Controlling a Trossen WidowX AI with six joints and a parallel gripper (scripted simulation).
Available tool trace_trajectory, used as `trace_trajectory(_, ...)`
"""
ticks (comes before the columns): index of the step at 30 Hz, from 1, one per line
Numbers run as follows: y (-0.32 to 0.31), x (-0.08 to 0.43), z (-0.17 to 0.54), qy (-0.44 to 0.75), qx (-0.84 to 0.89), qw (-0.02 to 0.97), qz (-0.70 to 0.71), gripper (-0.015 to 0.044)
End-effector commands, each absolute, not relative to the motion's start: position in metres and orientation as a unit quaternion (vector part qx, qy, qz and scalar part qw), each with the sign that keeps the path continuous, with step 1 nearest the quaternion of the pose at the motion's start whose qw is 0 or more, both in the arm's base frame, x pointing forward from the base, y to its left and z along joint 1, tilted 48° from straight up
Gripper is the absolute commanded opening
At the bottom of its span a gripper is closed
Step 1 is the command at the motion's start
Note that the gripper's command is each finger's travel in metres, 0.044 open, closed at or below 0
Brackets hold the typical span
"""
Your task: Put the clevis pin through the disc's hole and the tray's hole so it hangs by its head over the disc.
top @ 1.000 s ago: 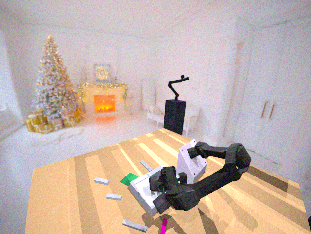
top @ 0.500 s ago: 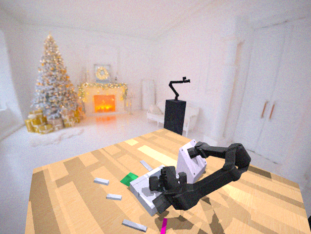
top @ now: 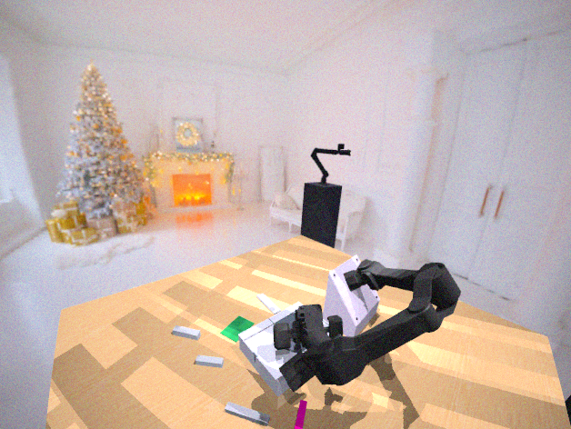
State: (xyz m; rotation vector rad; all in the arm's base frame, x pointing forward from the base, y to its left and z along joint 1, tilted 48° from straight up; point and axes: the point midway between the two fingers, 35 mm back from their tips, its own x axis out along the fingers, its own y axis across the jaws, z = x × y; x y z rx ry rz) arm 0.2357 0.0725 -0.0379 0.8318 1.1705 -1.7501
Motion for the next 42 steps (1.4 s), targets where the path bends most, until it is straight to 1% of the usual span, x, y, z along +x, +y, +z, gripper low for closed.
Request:
trace_trajectory(1,0.0726,0.2360,-0.0386,0.468,0.332,0.426,-0.700,0.0000)
trace_trajectory(16,0.0709,0.2371,-0.0401,0.479,0.330,0.423,-0.695,0.0000)
trace_trajectory(42,0.0729,0.2351,-0.0395,0.458,0.325,0.432,-0.706,0.0000)
